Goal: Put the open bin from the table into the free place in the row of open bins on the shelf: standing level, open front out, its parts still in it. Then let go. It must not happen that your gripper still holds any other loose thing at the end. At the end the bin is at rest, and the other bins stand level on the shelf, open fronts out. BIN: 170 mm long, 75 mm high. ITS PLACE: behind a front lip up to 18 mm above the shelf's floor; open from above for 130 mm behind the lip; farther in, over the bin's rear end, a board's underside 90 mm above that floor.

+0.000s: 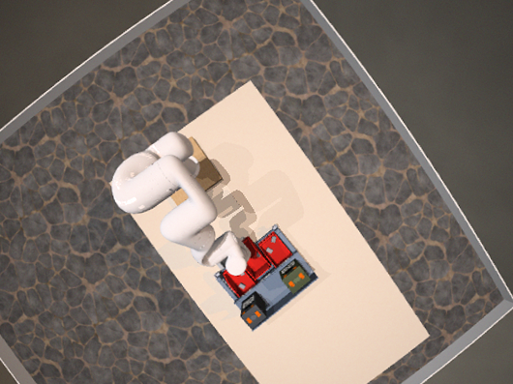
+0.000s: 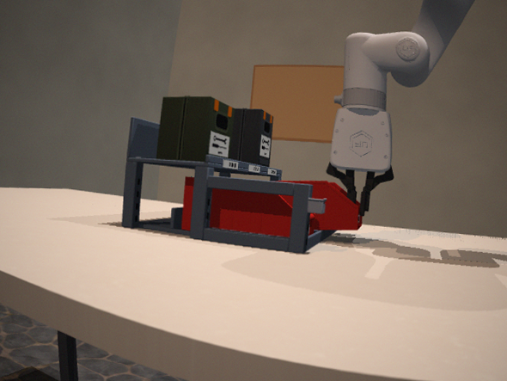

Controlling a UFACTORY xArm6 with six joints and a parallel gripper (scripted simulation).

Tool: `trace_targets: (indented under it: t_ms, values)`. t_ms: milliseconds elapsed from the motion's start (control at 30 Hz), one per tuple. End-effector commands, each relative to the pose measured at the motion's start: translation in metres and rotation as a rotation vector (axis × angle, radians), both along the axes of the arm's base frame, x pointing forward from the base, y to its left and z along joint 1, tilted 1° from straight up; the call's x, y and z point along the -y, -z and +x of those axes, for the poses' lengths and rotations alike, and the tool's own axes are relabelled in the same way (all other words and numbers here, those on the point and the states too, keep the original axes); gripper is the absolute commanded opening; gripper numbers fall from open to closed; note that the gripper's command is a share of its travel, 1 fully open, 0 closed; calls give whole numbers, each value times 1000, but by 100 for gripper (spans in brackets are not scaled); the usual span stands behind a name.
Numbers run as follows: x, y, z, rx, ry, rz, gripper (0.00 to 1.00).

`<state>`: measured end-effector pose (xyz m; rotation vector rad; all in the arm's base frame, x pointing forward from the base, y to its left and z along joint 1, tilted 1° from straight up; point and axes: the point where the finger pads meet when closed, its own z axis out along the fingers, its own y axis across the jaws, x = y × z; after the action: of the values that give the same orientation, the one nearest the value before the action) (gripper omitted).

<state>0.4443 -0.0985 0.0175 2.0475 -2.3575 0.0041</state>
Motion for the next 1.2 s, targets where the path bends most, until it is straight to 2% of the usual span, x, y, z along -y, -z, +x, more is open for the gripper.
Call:
trace_targets:
  t_ms: [0,367,533,933,1167]
  values:
    - [1,-2,8,5,0,-1,0]
    - [1,-2,8,5,0,-1,0]
    - [3,-2,18,5,0,-1,0]
    - [3,-2,18,5,0,-1,0]
    - [4,-1,27,5,0,-1,0]
